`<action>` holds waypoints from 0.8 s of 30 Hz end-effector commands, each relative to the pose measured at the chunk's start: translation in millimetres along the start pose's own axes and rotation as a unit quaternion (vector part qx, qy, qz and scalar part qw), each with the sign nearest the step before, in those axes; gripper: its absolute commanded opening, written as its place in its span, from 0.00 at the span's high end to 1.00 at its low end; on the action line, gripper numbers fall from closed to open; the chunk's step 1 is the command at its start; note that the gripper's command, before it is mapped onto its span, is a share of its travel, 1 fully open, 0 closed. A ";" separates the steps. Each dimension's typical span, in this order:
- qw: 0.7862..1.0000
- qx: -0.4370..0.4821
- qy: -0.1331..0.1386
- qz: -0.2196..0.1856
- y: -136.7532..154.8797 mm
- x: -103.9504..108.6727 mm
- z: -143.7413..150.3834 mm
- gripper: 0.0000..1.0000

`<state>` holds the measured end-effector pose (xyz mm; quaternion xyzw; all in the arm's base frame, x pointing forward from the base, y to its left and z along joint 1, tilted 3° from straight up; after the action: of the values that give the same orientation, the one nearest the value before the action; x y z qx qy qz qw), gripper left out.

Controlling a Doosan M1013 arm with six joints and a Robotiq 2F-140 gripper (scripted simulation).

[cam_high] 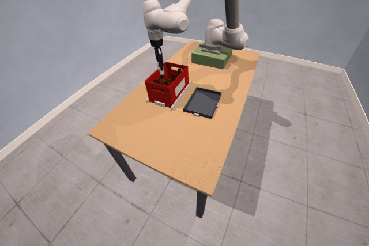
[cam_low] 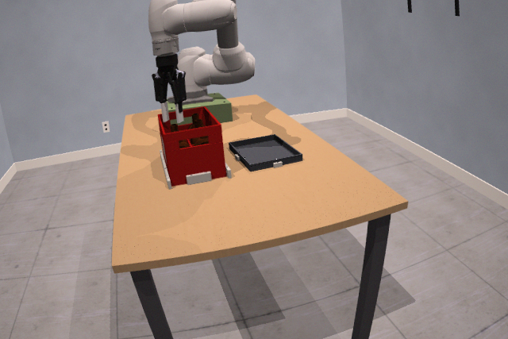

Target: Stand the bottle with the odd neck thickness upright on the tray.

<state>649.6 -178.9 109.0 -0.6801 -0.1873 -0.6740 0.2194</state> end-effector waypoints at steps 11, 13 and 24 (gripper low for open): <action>1.000 0.004 -0.001 0.000 -2.2 -19.5 1.2 0.62; 1.000 0.004 -0.001 0.000 -2.2 -22.1 1.2 0.62; 1.000 0.004 -0.001 0.000 -2.2 -31.3 1.1 0.62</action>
<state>649.0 -178.2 83.6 -0.6804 -0.1874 -0.6738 0.2191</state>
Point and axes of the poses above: the point where the finger pads meet when closed, its own x axis back along the fingers, its own z axis across the jaws, y = z × x, the point moved 2 cm from there along x, back along the fingers, and after that the axes turned 10 degrees about -x, right-handed, at the moved point
